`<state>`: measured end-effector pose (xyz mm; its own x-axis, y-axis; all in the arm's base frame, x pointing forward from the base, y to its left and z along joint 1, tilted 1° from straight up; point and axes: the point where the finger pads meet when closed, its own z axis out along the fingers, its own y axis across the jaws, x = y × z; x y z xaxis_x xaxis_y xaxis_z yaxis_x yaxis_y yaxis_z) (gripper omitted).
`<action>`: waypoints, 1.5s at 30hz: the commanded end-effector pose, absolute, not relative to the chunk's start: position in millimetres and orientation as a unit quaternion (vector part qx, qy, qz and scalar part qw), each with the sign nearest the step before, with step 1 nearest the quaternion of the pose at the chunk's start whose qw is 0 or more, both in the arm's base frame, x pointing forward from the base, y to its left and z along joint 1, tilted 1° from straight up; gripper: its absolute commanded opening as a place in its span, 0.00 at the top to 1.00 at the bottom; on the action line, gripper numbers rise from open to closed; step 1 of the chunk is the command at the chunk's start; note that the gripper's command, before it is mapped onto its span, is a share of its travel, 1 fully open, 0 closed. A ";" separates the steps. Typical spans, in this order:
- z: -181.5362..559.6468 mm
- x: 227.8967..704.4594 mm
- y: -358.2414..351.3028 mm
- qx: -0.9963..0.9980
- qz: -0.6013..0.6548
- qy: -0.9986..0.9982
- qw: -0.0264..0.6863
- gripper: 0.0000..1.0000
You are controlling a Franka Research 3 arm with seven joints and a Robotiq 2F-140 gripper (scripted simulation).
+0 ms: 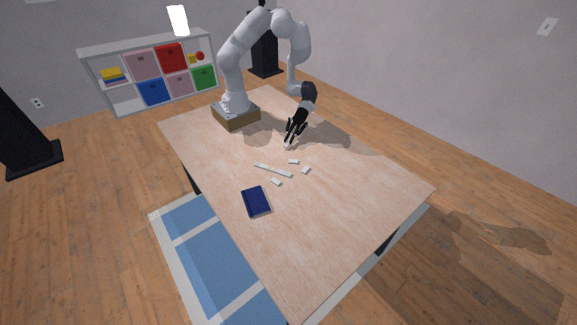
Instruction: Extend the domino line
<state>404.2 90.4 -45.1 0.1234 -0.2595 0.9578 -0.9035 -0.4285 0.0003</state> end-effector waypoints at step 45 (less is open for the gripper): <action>-54.9 403.4 90.3 0.676 0.505 -0.431 0.319 0.78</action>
<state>403.2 89.8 -53.3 0.1237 -0.2559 0.9588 -0.9046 -0.4262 0.0030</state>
